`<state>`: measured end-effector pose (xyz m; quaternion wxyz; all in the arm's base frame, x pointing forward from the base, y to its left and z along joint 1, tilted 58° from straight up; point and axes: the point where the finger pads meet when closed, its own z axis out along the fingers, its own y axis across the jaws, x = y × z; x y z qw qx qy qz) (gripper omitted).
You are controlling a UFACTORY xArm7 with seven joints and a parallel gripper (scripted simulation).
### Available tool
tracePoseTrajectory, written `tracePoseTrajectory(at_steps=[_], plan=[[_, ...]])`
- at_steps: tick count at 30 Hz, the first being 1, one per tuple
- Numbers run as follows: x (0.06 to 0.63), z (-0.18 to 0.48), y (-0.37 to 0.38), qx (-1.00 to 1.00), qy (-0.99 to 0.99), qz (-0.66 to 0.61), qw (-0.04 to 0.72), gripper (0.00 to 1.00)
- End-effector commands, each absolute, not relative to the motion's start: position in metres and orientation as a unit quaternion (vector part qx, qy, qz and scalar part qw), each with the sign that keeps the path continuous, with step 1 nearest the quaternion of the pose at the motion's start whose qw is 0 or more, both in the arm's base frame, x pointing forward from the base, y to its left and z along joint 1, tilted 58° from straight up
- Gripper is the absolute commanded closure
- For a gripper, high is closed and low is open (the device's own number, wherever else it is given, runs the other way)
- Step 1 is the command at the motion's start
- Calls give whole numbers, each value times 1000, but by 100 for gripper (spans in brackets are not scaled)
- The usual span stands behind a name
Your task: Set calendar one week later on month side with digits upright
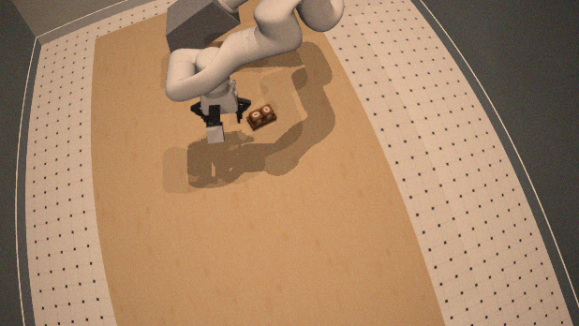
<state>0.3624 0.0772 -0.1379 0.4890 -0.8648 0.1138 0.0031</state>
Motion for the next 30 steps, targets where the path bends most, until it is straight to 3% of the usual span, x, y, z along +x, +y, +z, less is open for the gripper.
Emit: tracePoseTrajectory(at_steps=[1, 14, 30], plan=[[346, -146, 72, -864, 127, 12, 488, 0], [340, -149, 71, -840, 239, 76, 482, 0], [321, -164, 77, -840, 239, 76, 482, 0]])
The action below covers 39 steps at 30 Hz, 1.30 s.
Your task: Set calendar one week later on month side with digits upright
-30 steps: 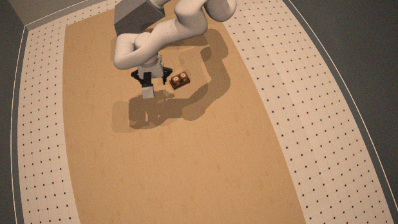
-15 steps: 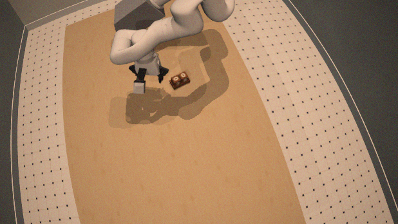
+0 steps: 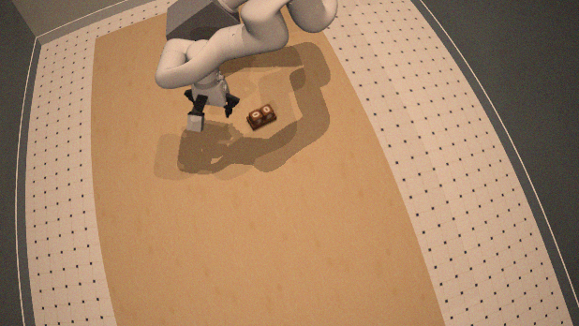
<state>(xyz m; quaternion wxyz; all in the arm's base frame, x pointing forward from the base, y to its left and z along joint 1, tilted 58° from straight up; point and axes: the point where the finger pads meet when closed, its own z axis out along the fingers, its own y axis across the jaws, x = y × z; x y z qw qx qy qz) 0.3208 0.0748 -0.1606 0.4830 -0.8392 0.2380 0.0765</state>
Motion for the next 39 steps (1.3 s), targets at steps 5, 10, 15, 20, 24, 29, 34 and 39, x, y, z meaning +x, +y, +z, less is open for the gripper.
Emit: tracePoseTrajectory(at_steps=[5, 10, 15, 20, 24, 29, 34, 39], plan=[[323, -172, 90, -840, 239, 76, 482, 0], [324, -177, 99, -840, 239, 76, 482, 0], [324, -178, 100, -840, 239, 76, 482, 0], [324, -178, 100, -840, 239, 76, 482, 0], [324, -178, 100, -840, 239, 76, 482, 0], [324, -178, 100, -840, 239, 76, 482, 0], [324, -178, 100, -840, 239, 76, 482, 0], [324, -178, 100, -840, 239, 76, 482, 0]])
